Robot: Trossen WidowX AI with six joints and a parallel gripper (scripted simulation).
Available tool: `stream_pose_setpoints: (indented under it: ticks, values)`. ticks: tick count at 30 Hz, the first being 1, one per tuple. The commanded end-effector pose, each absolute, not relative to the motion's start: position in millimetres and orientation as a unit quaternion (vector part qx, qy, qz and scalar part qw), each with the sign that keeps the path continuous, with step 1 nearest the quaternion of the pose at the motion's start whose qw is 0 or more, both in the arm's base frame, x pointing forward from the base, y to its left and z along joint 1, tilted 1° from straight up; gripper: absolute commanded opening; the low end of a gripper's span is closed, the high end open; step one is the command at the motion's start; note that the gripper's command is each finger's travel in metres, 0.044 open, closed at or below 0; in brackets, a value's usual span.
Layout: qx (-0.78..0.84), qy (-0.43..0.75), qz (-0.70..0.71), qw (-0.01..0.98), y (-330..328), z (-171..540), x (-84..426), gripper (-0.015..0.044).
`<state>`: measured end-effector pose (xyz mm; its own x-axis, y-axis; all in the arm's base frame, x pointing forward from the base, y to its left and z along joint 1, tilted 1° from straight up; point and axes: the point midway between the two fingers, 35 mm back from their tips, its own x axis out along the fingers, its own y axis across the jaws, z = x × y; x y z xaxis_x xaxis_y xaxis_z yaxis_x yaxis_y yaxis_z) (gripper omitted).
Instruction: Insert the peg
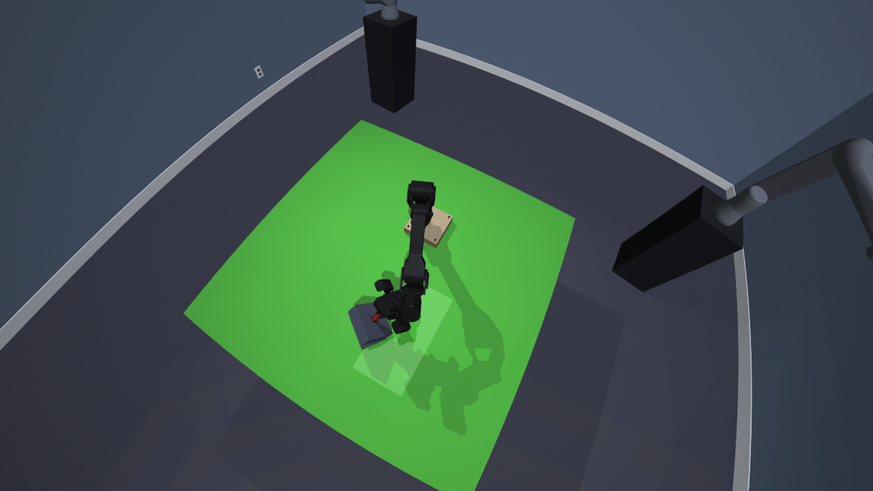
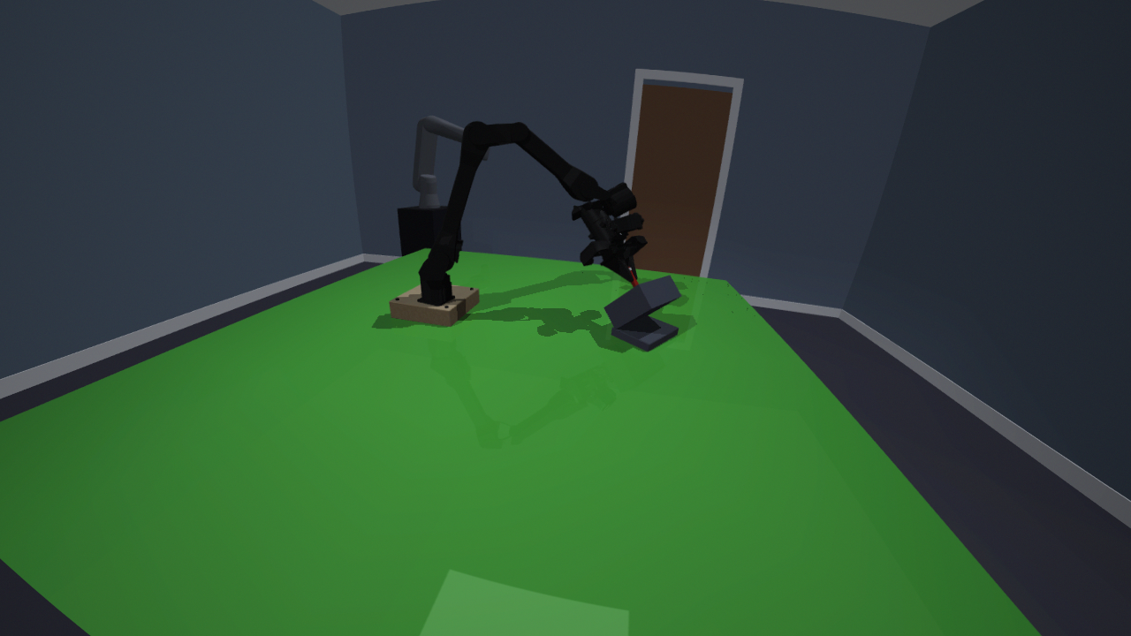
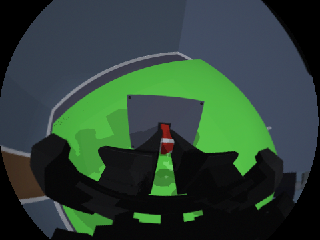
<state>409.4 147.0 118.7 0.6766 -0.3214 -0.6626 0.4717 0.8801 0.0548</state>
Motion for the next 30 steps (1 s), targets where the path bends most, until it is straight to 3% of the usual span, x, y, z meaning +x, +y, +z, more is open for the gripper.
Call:
stream_pose_setpoints:
  ticks: [1, 13, 30]
  values:
    - [0.109, 0.338, -0.220, 0.909, 145.7, 115.8, 410.6, 0.0000]
    - [0.112, 0.337, -0.219, 0.909, 146.3, 117.5, 410.2, 0.0000]
    - [0.111, 0.338, -0.219, 0.908, 148.6, 121.2, 407.0, 0.0440]
